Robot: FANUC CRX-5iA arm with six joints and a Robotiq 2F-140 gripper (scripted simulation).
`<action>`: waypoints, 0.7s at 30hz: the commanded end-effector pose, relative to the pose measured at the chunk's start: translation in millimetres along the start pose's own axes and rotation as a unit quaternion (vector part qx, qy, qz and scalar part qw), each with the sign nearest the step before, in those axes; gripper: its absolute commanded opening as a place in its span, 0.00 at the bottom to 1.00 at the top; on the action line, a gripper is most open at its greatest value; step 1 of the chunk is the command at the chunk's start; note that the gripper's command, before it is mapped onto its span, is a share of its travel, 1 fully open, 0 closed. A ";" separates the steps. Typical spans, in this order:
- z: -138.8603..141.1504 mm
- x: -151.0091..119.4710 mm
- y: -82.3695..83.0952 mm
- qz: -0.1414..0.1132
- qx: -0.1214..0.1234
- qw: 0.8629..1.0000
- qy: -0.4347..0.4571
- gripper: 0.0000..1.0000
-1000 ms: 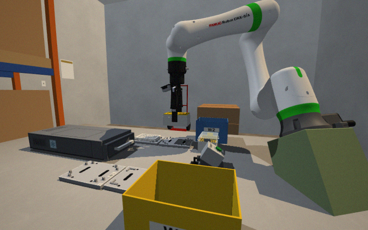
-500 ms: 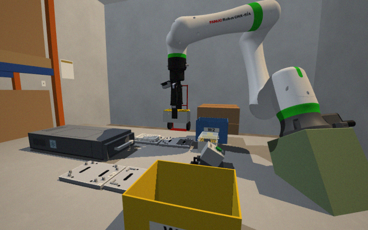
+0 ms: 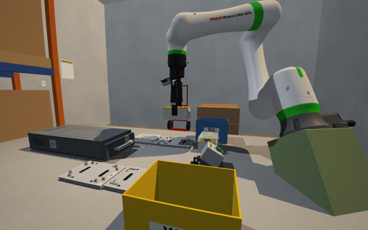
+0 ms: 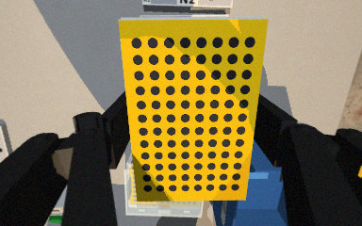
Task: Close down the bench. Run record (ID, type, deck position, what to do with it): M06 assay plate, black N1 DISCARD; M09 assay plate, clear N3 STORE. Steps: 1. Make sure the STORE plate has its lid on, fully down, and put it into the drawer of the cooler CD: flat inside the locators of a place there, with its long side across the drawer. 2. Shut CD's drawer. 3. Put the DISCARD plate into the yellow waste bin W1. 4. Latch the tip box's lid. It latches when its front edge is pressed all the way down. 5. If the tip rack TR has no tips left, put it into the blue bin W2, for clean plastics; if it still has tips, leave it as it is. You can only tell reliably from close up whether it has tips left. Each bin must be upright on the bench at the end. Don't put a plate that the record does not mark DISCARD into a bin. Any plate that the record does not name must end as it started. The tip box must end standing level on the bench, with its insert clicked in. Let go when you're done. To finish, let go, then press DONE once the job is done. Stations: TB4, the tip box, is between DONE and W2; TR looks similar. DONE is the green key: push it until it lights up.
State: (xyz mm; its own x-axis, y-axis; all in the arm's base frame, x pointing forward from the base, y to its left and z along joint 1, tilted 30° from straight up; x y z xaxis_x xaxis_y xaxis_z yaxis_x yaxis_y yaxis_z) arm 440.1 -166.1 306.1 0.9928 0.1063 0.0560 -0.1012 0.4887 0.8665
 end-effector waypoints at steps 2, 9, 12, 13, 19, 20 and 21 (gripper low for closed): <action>0.2 0.3 0.7 0.001 0.000 1.000 0.000 0.10; 3.0 -7.2 0.7 0.001 0.000 1.000 -0.017 0.10; 5.7 -14.7 0.7 0.001 0.000 1.000 -0.017 0.10; 6.7 -17.2 0.7 0.001 0.000 1.000 -0.017 0.10; 12.2 -32.2 0.7 0.001 0.000 1.000 -0.017 0.10; 13.1 -34.7 0.7 0.001 0.000 1.000 -0.017 0.10; 14.0 -37.2 0.7 0.001 0.000 1.000 -0.017 0.10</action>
State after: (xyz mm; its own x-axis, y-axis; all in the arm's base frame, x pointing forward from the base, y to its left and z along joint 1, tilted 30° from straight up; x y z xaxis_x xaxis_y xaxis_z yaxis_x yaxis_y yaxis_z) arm 408.6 -179.9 310.2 0.9944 0.0772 0.0724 -0.1010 0.4888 0.8665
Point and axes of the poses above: the point where the finger pads meet when closed, its own y axis back along the fingers, its own z axis across the jaws, x = y × z, the point moved 9 cm from there along y, back along the fingers, and after that the axes turned 14 degrees about y, right-handed, at the moved point
